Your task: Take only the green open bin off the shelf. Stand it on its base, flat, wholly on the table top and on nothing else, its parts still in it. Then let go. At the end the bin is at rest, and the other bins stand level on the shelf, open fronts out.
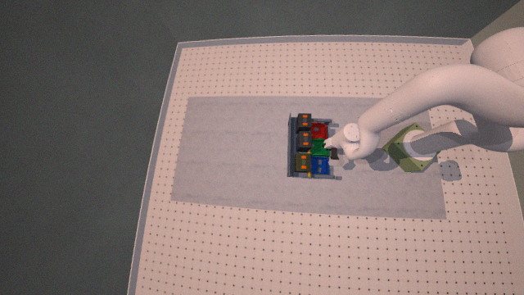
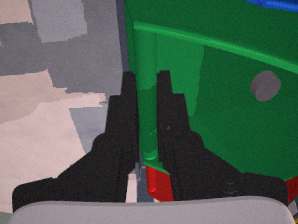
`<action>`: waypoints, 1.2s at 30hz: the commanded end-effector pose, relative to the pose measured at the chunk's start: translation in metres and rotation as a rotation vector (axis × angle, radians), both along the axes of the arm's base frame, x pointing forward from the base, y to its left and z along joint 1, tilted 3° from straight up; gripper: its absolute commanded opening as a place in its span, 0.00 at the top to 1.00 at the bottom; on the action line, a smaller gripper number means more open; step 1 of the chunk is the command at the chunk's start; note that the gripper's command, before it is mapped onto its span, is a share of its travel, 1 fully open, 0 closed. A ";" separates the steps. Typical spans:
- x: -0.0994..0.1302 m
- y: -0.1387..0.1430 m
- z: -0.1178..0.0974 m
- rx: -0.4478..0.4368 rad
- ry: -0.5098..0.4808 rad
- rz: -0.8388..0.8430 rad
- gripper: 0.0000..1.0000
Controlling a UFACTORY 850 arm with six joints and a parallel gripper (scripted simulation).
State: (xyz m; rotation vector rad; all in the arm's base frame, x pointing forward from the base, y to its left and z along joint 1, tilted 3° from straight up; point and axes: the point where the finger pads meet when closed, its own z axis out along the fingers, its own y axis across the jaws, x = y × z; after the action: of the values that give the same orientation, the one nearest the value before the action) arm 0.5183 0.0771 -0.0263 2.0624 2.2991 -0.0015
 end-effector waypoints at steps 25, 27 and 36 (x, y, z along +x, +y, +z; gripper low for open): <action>0.001 0.000 -0.002 0.000 -0.002 0.000 1.00; 0.001 0.000 -0.002 0.000 -0.002 0.000 1.00; -0.011 -0.001 -0.002 0.000 -0.002 0.000 1.00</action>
State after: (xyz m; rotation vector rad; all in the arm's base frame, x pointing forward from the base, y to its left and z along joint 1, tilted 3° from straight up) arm 0.5177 0.0770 -0.0286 2.0627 2.2985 0.0001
